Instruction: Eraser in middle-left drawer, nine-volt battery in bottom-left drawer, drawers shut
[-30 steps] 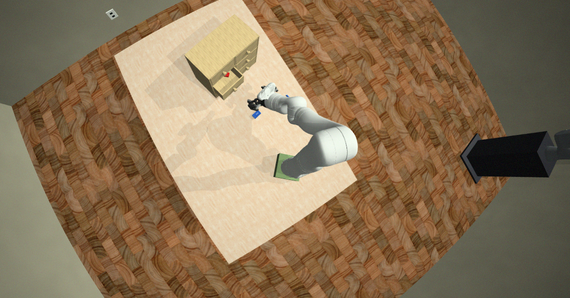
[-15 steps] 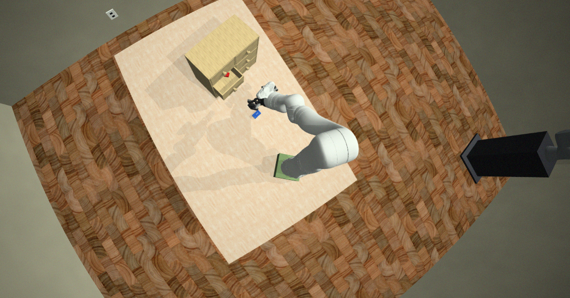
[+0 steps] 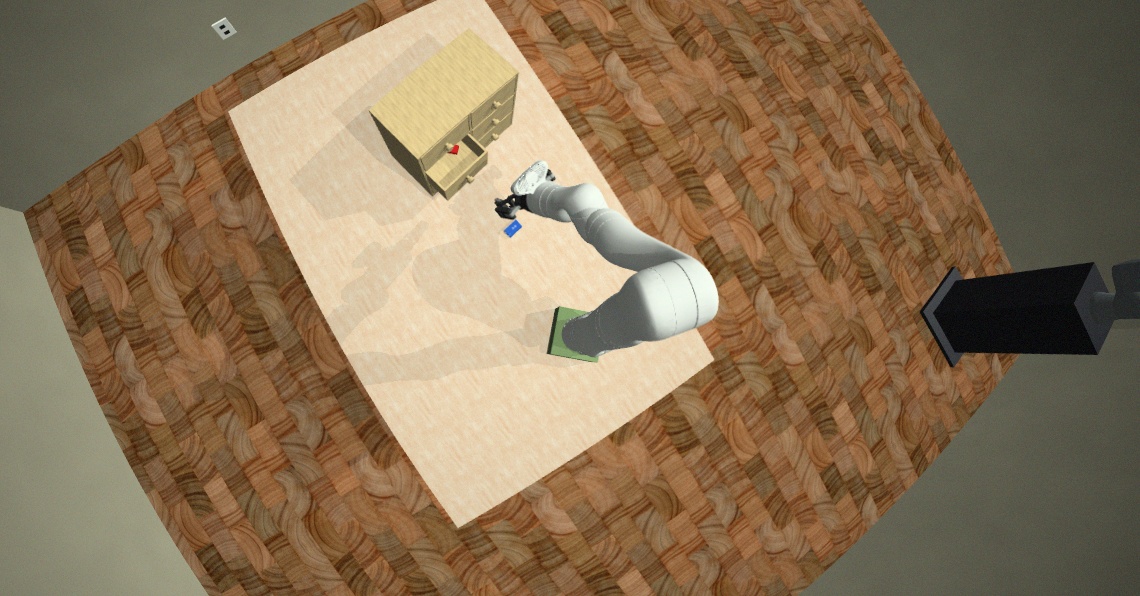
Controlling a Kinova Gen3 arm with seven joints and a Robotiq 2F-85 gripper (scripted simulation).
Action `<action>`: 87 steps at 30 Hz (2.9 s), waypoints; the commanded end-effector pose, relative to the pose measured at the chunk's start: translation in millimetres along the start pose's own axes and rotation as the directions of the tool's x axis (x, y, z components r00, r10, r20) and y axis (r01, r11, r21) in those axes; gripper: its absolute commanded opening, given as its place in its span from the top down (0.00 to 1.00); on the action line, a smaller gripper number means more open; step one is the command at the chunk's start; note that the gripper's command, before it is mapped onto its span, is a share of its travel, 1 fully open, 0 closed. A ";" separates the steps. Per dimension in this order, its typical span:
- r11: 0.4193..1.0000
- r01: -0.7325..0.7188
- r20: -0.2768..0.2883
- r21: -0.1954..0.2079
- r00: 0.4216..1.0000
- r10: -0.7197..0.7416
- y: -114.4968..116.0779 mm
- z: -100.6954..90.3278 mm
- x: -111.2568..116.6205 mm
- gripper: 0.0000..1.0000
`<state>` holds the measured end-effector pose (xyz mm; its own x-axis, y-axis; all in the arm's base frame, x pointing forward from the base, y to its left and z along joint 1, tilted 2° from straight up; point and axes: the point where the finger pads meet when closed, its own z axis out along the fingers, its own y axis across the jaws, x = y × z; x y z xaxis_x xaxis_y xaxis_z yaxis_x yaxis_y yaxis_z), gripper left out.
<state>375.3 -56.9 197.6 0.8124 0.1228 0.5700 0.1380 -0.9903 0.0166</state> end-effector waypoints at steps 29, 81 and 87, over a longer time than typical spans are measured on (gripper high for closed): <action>1.000 0.004 0.083 -0.002 0.997 -0.004 -0.3 -4.3 5.7 0.00; 1.000 0.004 0.417 -0.010 0.909 0.000 -0.6 -19.4 14.2 0.00; 1.000 0.004 0.453 -0.011 0.892 0.001 -0.7 -21.1 15.2 0.00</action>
<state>372.8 -56.4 223.7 0.9804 0.1349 0.1439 0.1323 -0.9908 0.0274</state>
